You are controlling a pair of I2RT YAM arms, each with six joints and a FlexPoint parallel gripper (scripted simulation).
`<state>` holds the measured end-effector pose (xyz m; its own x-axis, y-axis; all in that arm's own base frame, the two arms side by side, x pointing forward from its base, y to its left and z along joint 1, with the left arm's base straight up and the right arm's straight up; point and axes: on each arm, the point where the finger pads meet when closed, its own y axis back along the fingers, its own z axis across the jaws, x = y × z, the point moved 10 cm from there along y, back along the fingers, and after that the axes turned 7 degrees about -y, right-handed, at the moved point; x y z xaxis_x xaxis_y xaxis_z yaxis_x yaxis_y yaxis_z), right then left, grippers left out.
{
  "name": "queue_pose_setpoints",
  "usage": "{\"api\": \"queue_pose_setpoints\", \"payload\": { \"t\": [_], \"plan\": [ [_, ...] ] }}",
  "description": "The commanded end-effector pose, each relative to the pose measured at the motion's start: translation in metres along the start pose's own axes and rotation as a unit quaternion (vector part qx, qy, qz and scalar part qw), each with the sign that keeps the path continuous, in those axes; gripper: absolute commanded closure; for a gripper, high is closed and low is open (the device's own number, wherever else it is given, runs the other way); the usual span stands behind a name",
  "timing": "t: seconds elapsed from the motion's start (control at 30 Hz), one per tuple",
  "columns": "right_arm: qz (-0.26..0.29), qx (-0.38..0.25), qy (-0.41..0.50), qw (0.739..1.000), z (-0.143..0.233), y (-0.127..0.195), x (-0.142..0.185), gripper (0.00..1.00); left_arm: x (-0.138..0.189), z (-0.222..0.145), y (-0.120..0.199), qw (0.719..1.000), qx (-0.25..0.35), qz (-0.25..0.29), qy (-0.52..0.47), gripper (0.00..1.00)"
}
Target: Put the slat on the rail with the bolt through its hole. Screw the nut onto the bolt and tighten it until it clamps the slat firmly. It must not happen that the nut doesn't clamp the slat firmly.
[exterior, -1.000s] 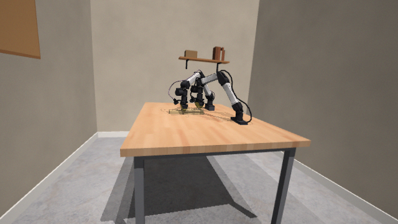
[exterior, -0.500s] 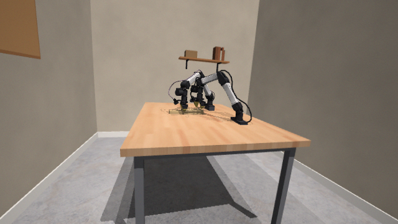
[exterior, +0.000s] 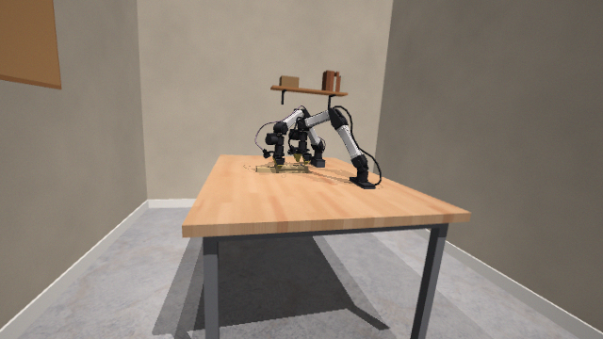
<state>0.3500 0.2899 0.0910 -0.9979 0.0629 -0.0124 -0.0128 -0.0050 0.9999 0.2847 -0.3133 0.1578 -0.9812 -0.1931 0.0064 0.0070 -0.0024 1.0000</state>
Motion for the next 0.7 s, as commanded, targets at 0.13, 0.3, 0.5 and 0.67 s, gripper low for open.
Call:
{"api": "queue_pose_setpoints", "payload": {
  "t": [0.13, 0.3, 0.5, 0.67],
  "plan": [
    [-0.006, -0.006, 0.001, 1.0, 0.0, 0.005, -0.002, 0.0, -0.001, 0.0, 0.005, 1.0, 0.006, -0.004, 0.001, 0.0],
    [-0.006, -0.006, 0.001, 1.0, 0.0, 0.005, -0.002, 0.0, -0.001, 0.0, 0.005, 1.0, 0.006, -0.004, 0.001, 0.0],
    [-0.006, -0.006, 0.001, 1.0, 0.001, 0.008, -0.002, 0.0, -0.001, 0.0, 0.005, 1.0, 0.006, -0.004, 0.001, 0.0],
    [-0.005, -0.006, 0.001, 1.0, 0.001, 0.012, -0.002, 0.0, -0.001, 0.0, 0.005, 1.0, 0.006, -0.004, 0.001, 0.0]
  ]
}}
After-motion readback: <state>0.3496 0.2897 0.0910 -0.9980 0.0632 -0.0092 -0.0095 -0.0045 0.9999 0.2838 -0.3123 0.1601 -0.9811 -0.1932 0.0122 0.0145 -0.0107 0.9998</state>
